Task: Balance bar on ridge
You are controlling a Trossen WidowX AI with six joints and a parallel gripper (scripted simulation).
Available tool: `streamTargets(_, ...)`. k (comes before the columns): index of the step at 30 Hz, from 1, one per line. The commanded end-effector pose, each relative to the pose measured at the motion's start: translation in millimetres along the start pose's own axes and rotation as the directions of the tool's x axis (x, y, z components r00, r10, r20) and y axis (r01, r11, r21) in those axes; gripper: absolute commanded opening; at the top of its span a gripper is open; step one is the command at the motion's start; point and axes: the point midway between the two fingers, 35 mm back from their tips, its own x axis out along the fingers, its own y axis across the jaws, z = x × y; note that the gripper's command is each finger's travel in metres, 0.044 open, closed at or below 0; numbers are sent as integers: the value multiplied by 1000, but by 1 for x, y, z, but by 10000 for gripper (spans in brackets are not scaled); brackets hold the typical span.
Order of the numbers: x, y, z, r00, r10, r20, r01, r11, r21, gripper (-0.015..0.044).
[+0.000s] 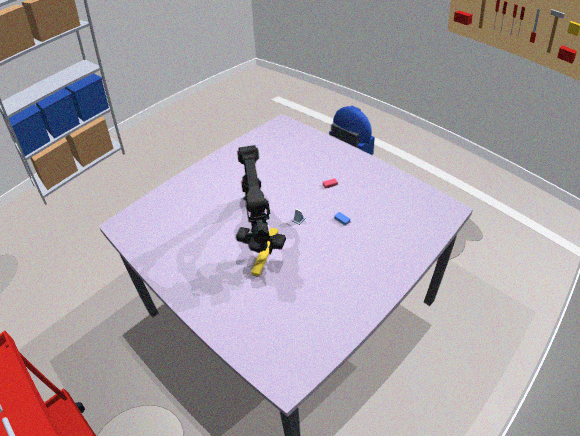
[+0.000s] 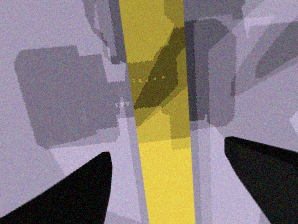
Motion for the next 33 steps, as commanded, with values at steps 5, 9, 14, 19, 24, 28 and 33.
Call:
streamTargets(5,13,0,-1,1000,2,-4,-2,1000,-6,315)
streamTargets(9,19,0,-1,1000,2,-4,-2,1000,-6,315)
streamTargets(14,25,0,-1,1000,2,-4,-2,1000,-6,315)
streamTargets(19,25,0,-1,1000,2,-4,-2,1000,-6,315)
streamTargets(24,25,0,-1,1000,2,-4,-2,1000,-6,315)
streamTargets(28,24,0,-1,1000,-2,-3,2,1000,0,263)
streamTargets(33,24,0,-1,1000,-2,-3,2,1000,0,151)
